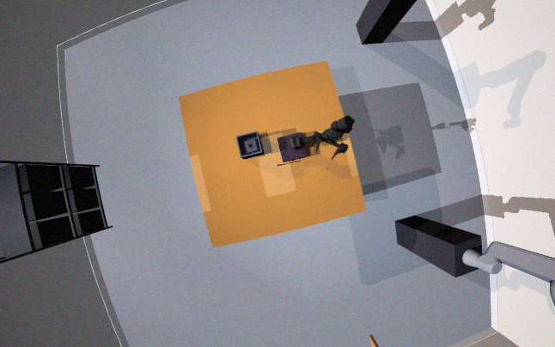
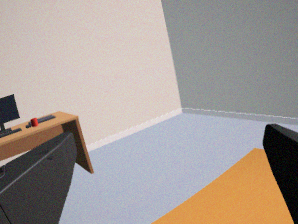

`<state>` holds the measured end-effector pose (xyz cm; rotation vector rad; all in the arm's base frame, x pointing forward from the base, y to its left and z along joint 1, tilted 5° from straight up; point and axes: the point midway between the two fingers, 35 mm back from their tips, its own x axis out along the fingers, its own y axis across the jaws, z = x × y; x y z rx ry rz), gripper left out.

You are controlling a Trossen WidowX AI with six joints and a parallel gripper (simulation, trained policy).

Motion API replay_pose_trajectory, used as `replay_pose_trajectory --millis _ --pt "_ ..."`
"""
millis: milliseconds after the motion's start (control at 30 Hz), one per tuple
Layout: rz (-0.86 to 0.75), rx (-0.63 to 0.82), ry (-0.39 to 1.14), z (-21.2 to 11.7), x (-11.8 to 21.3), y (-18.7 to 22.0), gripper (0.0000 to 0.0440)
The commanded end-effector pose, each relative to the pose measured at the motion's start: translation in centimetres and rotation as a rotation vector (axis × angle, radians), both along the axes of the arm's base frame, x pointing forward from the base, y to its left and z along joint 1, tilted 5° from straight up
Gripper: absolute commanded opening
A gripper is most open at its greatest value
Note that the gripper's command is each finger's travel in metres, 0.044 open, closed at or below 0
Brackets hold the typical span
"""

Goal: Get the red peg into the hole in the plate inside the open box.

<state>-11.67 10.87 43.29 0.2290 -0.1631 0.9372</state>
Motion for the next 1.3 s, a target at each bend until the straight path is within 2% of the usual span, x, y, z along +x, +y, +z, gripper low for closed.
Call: replay_pose_trajectory --millis 0,67,633,967,1267 --pt "-0.016 0.0 0.008 0.0 0.4 0.0 0.0422" --pt "-0.05 0.003 0.04 0.0 1.4 -0.1 0.044" --pt "-0.342 0.057 0.426 -1.3 13.7 -1.6 0.044" --pt "-0.465 0.106 0.673 -3.8 19.6 -3.5 0.044" --pt "-0.536 0.17 0.912 -6.8 23.2 -5.0 0.044"
